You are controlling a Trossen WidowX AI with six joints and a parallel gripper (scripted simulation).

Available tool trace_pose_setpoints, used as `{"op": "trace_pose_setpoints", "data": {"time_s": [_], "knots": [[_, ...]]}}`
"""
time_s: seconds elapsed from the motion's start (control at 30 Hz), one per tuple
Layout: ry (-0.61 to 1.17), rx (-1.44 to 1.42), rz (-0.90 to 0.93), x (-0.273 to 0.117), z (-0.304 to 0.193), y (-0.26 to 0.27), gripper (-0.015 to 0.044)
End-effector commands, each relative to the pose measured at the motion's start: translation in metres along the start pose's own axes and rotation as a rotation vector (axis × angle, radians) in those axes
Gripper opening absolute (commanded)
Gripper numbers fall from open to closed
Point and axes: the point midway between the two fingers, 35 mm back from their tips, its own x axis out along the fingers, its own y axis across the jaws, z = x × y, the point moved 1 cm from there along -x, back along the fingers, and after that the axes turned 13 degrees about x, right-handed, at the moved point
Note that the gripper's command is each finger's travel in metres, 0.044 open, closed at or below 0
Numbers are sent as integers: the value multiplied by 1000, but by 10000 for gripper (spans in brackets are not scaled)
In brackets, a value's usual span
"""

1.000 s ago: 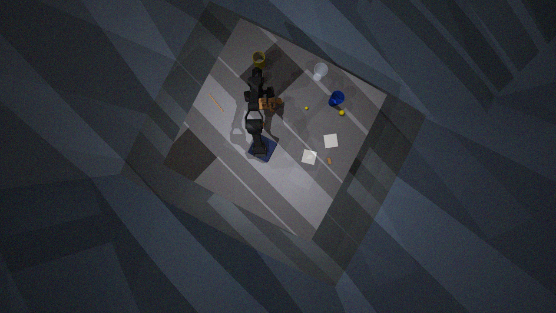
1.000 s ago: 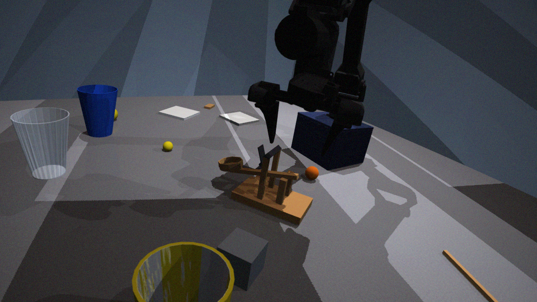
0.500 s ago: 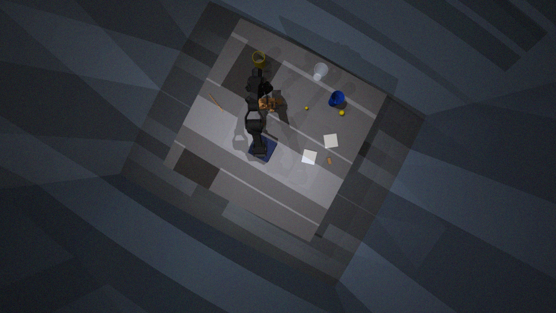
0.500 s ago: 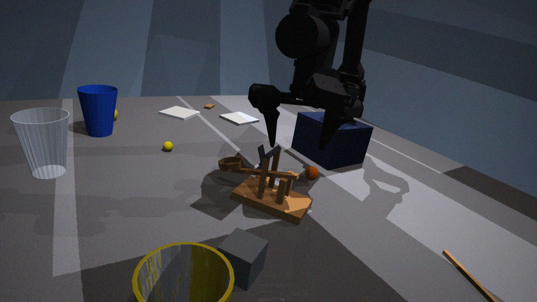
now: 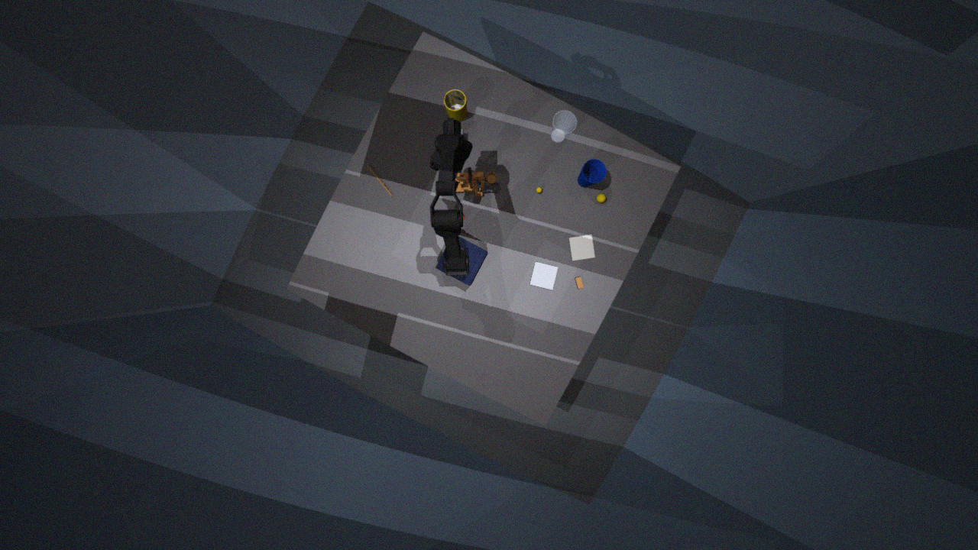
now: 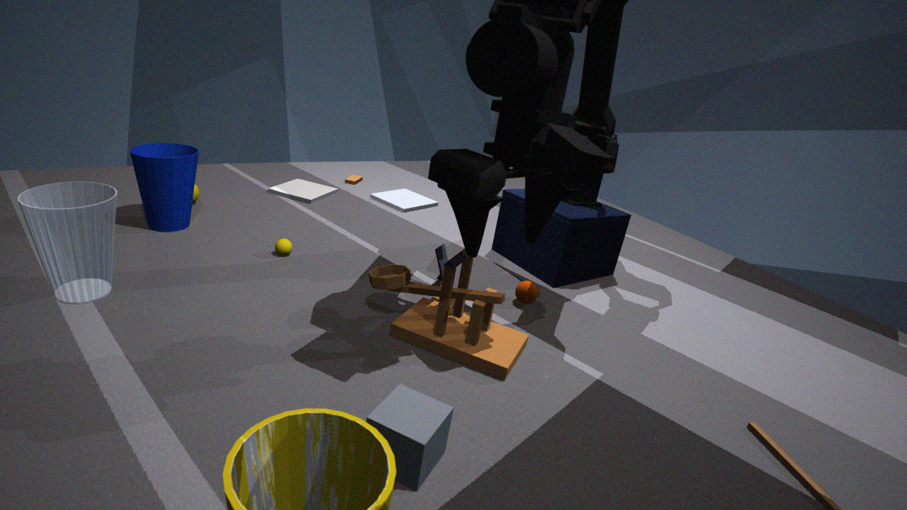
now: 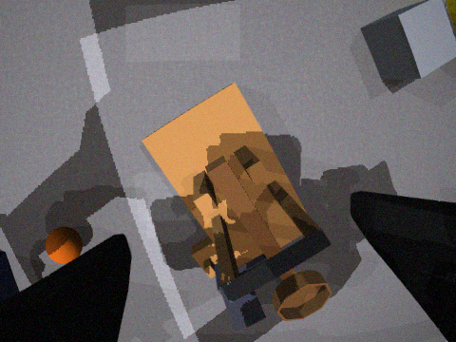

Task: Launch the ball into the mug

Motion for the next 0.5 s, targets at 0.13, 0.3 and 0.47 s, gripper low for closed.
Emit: {"op": "trace_pose_setpoints", "data": {"time_s": [0.13,0.3,0.47], "knots": [[0,-261,-3,-2,0,0,440],[0,-267,-3,-2,0,0,440],[0,-352,-3,27,1,0,440]]}}
